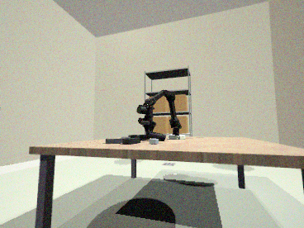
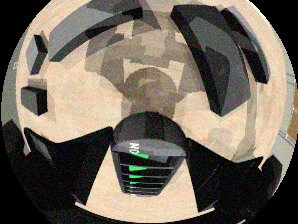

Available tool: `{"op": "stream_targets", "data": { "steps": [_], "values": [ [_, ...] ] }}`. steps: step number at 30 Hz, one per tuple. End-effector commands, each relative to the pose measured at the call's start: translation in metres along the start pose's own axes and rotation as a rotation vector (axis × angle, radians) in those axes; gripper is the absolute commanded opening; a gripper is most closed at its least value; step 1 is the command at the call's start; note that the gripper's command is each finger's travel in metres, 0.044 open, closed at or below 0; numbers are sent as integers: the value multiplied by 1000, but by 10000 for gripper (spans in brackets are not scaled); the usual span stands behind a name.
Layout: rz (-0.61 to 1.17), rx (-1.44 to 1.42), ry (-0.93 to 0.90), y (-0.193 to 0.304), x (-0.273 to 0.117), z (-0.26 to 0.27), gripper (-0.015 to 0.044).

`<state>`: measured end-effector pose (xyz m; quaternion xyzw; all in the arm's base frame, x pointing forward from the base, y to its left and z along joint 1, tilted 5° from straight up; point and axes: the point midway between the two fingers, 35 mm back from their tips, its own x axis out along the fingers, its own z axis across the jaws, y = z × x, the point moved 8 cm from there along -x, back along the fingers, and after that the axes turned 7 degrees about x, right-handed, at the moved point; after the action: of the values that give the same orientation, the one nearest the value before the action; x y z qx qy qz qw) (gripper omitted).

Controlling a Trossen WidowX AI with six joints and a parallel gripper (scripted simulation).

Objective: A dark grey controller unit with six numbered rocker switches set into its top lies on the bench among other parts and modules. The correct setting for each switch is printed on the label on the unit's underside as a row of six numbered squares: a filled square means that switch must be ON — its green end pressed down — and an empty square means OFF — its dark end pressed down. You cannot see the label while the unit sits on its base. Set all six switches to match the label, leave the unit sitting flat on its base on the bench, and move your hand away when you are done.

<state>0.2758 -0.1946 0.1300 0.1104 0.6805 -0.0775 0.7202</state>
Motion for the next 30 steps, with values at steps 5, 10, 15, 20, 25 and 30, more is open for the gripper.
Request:
{"op": "stream_targets", "data": {
  "steps": [5,10,15,20,25,30],
  "values": [
    [17,-10,7,1,8,-1,338],
    [16,-10,7,-1,11,-1,338],
    [16,-10,7,-2,15,0,338],
    [16,-10,7,-3,19,0,338],
    [16,-10,7,-3,21,0,338],
    [11,-7,7,-4,21,0,338]
  ]
}}
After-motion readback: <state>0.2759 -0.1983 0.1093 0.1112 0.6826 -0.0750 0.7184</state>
